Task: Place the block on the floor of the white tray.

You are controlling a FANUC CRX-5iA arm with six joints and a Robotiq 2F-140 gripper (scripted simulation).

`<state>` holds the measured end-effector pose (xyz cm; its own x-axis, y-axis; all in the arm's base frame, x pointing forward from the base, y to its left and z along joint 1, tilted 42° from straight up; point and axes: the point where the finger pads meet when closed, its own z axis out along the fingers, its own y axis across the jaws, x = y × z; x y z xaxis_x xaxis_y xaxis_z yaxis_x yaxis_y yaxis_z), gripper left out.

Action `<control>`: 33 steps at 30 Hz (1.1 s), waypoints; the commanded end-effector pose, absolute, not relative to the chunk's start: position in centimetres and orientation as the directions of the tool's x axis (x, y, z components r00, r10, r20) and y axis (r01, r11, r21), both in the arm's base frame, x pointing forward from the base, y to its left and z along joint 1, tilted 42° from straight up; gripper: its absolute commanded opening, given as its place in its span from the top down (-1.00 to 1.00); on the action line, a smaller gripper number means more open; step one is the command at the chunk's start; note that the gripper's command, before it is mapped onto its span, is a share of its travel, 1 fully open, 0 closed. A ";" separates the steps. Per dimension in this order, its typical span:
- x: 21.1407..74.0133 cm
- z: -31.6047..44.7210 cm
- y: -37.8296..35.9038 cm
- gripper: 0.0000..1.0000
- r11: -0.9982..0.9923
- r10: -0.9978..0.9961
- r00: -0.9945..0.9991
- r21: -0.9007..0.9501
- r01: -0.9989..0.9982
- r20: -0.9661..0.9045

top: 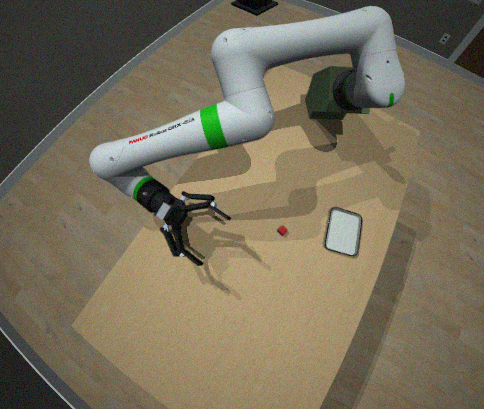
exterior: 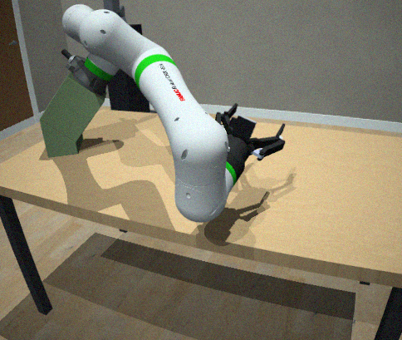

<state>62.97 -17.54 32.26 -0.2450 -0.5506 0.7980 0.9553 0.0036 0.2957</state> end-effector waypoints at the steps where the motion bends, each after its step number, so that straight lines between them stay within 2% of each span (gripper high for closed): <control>1: 62.9 32.3 -17.6 -1.00 0.003 -0.550 -0.247 0.297 0.955 0.798; 17: 62.9 32.3 -17.6 -1.00 0.003 -0.550 -0.247 0.297 0.955 0.798; 18: 62.9 32.3 -17.6 0.30 0.003 -0.550 -0.247 0.297 0.955 0.798; 25: 62.9 31.9 -16.9 0.30 -0.015 -0.502 -0.259 0.291 0.957 0.825; 33: 61.5 30.3 -14.5 0.30 -0.064 -0.327 -0.286 0.281 0.958 0.901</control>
